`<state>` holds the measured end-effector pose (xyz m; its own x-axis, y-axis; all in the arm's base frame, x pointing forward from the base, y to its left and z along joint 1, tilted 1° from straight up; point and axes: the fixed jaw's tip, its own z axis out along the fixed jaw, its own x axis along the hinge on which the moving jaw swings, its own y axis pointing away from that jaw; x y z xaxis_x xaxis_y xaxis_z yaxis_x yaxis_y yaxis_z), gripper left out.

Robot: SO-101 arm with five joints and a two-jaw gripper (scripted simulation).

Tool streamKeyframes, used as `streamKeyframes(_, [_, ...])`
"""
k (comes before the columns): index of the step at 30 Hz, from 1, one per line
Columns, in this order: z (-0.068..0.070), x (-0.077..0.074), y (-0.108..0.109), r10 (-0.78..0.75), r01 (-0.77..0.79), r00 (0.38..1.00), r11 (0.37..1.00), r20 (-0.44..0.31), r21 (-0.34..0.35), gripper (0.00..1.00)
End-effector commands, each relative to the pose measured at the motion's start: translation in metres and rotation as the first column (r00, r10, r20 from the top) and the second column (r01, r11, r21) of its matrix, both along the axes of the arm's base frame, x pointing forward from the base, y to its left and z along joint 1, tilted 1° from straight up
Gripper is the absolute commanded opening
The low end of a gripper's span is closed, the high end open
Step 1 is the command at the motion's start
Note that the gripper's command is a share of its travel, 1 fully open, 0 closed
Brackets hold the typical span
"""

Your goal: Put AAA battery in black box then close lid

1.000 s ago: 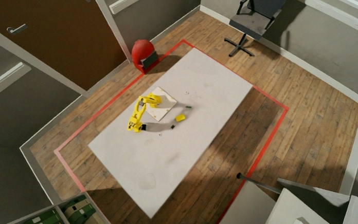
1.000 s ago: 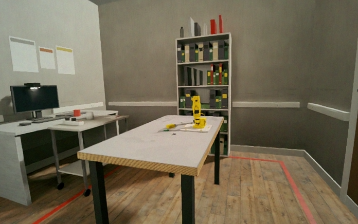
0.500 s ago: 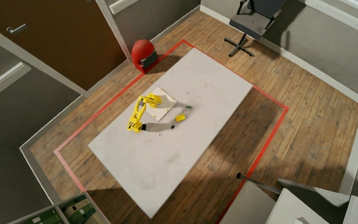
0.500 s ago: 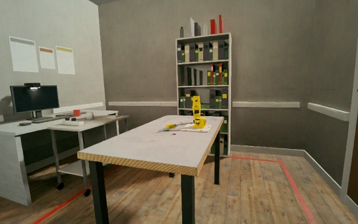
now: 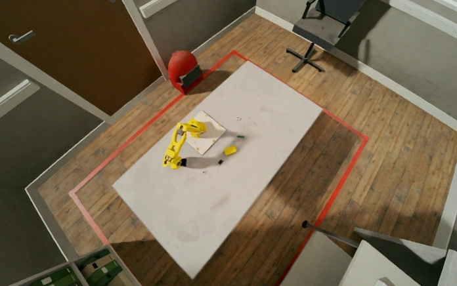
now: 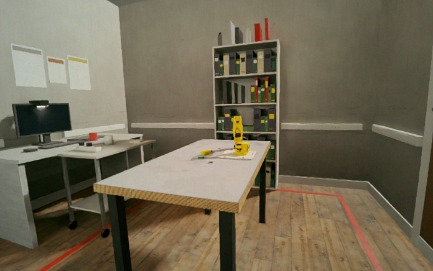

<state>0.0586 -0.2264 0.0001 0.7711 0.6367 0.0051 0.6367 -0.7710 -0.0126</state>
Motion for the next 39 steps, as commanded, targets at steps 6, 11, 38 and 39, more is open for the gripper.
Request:
streamKeyframes(6, [0.003, 0.000, -0.002, -0.009, 0.009, 1.000, 1.000, 0.003, -0.009, 0.23])
streamKeyframes(11, [0.003, 0.000, -0.002, -0.009, 0.009, 1.000, 1.000, 0.003, -0.009, 0.23])
streamKeyframes(38, [0.029, -0.001, -0.002, -0.009, 0.009, 1.000, 1.000, 0.003, -0.009, 0.23])
streamKeyframes(39, [0.031, -0.001, -0.002, -0.009, 0.009, 1.000, 1.000, 0.003, -0.009, 0.23])
